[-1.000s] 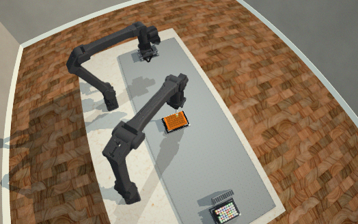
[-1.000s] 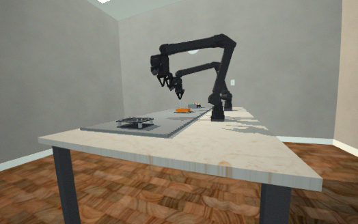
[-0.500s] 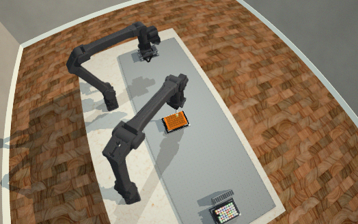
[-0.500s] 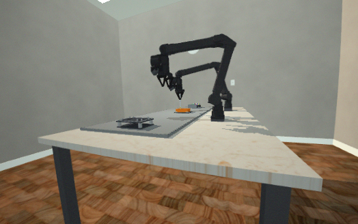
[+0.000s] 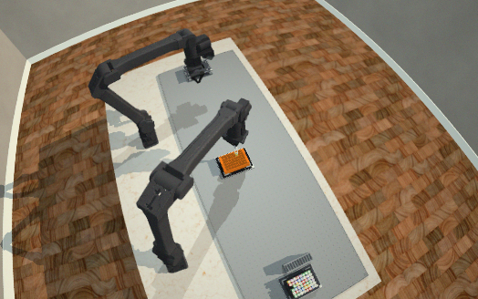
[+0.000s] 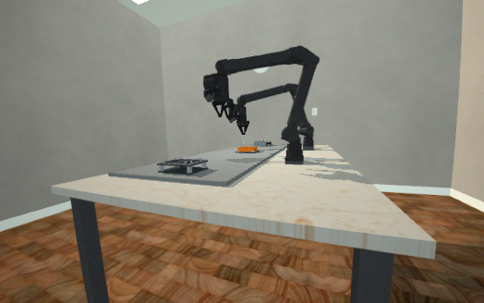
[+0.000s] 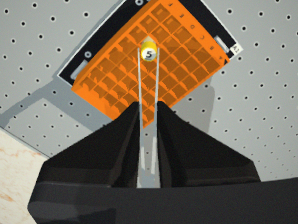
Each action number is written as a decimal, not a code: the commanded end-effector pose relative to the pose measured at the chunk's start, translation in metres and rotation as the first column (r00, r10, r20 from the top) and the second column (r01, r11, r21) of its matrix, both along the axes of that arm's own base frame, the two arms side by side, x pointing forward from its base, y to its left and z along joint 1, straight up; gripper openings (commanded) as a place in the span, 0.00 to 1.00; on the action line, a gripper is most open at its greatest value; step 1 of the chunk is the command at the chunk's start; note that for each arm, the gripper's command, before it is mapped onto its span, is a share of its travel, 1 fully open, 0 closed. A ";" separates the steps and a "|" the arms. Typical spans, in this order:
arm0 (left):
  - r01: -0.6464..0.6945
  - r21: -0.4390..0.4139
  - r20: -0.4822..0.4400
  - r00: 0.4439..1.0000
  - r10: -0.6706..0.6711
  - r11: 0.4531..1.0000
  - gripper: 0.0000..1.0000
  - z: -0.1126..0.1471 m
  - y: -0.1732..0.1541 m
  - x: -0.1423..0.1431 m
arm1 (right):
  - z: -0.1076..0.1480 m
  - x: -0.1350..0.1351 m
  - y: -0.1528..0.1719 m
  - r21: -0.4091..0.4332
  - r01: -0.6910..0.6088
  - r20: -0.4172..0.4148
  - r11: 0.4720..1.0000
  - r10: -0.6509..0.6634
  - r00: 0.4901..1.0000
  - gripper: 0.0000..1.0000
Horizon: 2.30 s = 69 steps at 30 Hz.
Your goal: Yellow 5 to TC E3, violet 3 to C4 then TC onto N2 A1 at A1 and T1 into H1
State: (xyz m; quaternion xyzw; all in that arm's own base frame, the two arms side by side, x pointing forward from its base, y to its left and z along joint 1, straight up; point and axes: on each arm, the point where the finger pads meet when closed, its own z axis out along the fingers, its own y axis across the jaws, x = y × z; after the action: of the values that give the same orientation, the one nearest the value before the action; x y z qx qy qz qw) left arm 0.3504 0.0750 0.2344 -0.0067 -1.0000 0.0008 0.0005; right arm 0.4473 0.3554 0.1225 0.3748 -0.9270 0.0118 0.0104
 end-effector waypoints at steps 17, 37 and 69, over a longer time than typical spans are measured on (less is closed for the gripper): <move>0.001 0.009 0.036 0.999 -0.001 1.000 1.00 0.014 0.002 0.009 | 0.041 0.014 0.010 0.047 0.012 0.051 0.999 -0.015 0.999 0.11; 0.001 0.009 0.036 0.999 -0.001 1.000 1.00 0.014 0.002 0.009 | 0.058 0.016 0.009 0.055 0.012 0.056 0.998 -0.015 0.998 0.11; 0.001 0.009 0.036 0.999 -0.001 1.000 1.00 0.014 0.002 0.009 | 0.077 0.018 0.005 0.056 0.008 0.056 0.998 -0.011 0.998 0.11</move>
State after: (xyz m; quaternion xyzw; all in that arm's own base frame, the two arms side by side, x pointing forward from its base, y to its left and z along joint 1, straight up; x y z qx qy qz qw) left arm 0.3504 0.0750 0.2344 -0.0067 -1.0000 0.0008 0.0005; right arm 0.4482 0.3563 0.1510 0.3742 -0.9271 0.0109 0.0168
